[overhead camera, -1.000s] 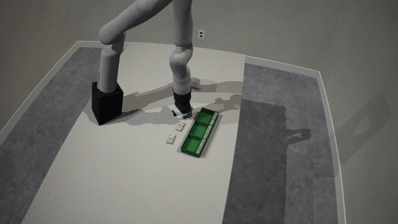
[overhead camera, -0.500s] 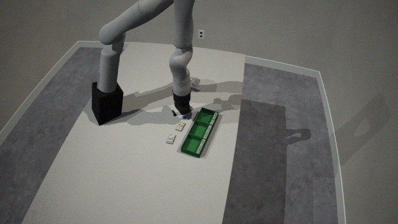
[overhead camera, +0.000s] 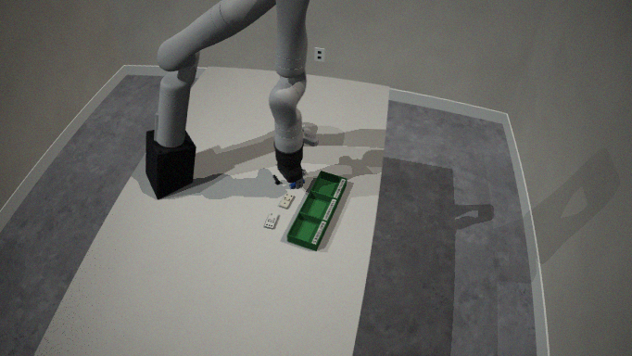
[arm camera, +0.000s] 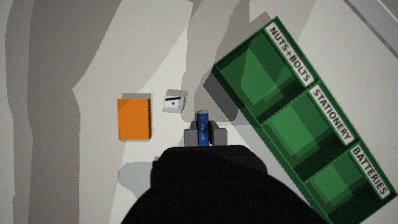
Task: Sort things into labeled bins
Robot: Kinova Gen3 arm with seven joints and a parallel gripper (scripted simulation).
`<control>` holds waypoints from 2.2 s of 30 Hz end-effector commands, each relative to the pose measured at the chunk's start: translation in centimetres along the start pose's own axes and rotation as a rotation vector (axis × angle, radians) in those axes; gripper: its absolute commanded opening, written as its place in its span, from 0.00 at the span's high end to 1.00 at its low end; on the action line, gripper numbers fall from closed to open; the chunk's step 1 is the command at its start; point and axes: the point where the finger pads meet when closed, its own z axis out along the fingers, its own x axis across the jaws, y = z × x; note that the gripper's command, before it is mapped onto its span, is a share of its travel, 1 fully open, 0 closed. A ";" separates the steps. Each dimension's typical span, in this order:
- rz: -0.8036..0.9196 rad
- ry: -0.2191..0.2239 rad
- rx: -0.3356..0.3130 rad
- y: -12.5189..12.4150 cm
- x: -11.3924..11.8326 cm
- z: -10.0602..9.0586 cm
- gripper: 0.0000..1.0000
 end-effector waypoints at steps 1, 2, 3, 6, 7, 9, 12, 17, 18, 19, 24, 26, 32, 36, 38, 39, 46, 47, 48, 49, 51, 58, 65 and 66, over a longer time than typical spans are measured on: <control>0.000 0.001 0.001 0.0 0.0 0.0 0.69; 0.000 0.001 0.001 0.0 0.0 0.0 0.69; 0.000 0.001 0.001 0.0 0.0 0.0 0.69; 0.000 0.001 0.001 0.0 0.0 0.0 0.69; 0.000 0.001 0.001 0.0 0.0 0.0 0.69; 0.000 0.001 0.001 0.0 0.0 0.0 0.69; 0.000 0.001 0.001 0.0 0.0 0.0 0.69; 0.000 0.001 0.001 0.0 0.0 0.0 0.69; 0.000 0.001 0.001 0.0 0.0 0.0 0.69; 0.000 0.001 0.001 0.0 0.0 0.0 0.69; 0.000 0.001 0.001 0.0 0.0 -1.4 0.69; 0.000 0.001 0.001 0.0 0.0 -2.0 0.69; 0.000 0.001 0.001 0.0 0.0 -3.7 0.69; 0.000 0.001 0.001 0.0 0.0 -4.7 0.69; 0.000 0.001 0.001 0.0 0.0 -5.4 0.69; 0.000 0.001 0.001 0.0 0.0 -5.7 0.69; 0.000 0.001 0.001 0.0 0.0 -6.0 0.69; 0.000 0.001 0.001 0.0 0.0 -6.0 0.69; 0.000 0.001 0.001 0.0 0.0 -6.0 0.69; 0.000 0.001 0.001 0.0 0.0 -6.0 0.69; 0.000 0.001 0.001 0.0 0.0 -6.0 0.69; 0.000 0.001 0.001 0.0 0.0 -6.0 0.69; 0.000 0.001 0.001 0.0 0.0 -5.4 0.69; 0.000 0.001 0.001 0.0 0.0 -5.4 0.69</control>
